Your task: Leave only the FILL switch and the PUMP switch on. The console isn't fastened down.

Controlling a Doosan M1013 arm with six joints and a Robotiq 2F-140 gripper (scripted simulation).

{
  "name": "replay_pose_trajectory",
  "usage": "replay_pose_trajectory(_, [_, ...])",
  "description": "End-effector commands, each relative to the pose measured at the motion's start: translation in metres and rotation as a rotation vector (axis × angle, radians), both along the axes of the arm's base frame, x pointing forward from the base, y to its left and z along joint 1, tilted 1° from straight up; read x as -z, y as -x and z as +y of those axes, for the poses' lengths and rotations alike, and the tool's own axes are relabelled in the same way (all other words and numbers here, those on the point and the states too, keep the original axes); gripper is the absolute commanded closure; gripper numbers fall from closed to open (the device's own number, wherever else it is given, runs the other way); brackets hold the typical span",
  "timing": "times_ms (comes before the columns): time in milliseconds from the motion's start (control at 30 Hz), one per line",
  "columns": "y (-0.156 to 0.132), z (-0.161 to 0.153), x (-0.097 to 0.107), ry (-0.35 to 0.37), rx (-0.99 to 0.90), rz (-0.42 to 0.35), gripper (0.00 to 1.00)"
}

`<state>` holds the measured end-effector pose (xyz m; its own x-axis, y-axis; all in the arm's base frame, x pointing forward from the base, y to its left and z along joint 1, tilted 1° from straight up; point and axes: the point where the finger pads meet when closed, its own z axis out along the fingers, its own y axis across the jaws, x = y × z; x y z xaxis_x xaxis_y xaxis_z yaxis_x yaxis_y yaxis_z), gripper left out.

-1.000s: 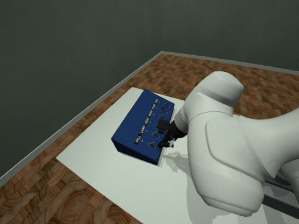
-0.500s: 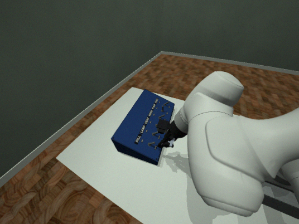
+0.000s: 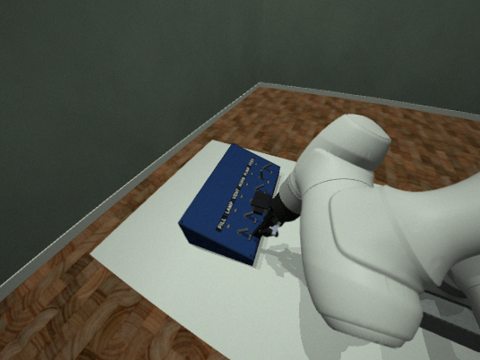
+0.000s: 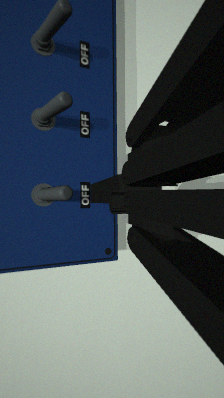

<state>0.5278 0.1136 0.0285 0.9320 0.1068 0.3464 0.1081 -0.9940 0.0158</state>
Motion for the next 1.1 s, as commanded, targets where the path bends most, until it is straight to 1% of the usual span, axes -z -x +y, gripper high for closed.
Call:
replay_pose_trajectory(0, [-0.001,0.0,-0.001,0.0,0.0,-0.001,0.9])
replay_pose_trajectory(1067, [-0.021,0.002,-0.008,0.0,0.0,-0.001,0.9])
